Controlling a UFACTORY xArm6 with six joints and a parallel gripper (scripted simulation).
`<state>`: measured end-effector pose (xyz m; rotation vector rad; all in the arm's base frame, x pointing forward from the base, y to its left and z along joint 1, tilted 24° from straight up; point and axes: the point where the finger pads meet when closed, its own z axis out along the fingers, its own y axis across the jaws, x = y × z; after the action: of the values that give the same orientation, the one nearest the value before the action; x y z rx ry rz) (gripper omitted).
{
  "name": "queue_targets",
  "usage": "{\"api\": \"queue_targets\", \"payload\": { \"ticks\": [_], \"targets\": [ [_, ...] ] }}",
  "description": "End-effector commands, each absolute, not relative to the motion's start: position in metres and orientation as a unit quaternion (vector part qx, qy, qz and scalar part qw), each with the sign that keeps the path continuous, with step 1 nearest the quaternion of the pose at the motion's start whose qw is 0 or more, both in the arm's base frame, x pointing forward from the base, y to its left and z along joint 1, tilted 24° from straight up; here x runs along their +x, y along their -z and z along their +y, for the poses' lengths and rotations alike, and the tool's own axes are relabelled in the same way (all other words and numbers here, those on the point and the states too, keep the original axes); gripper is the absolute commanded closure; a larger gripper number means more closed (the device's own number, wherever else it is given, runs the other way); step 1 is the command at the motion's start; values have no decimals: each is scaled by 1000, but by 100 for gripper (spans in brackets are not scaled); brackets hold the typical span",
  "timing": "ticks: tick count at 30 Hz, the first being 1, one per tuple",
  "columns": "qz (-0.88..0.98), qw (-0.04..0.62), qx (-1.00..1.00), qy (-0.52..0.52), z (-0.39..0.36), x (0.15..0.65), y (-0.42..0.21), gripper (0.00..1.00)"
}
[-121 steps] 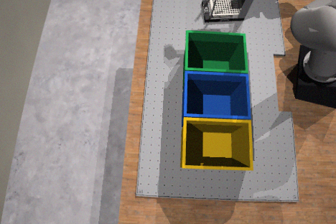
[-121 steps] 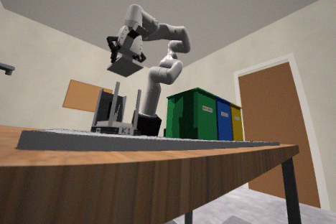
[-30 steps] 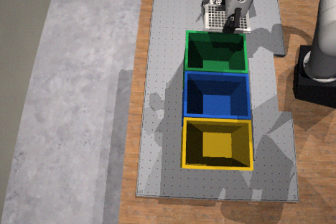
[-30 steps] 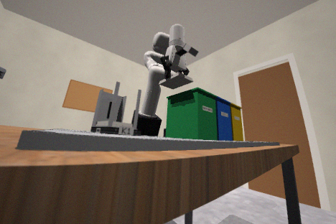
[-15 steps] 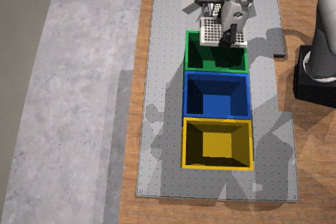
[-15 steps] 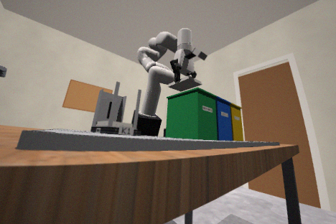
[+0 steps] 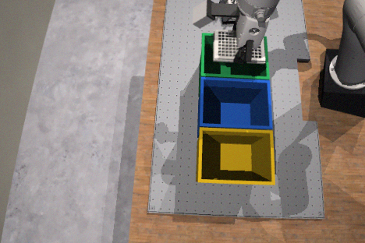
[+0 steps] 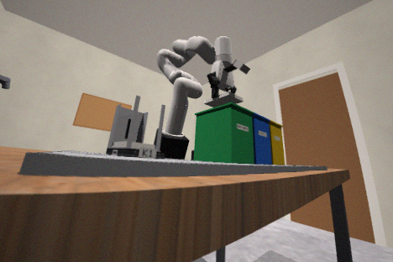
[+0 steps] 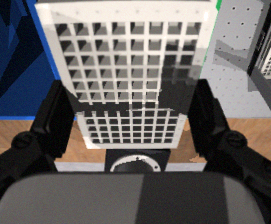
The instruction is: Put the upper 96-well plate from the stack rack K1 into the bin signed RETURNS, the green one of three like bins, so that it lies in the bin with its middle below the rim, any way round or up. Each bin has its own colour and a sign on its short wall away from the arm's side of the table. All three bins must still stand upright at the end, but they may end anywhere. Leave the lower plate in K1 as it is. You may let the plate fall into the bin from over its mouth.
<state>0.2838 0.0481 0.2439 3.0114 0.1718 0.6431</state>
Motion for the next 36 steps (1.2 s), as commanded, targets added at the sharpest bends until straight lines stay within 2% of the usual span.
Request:
{"api": "queue_targets", "payload": {
  "ticks": [1,36],
  "targets": [
    [55,30,976,-210,50,285,-245,100],
    [55,30,976,-210,49,286,-242,100]
  ]
}}
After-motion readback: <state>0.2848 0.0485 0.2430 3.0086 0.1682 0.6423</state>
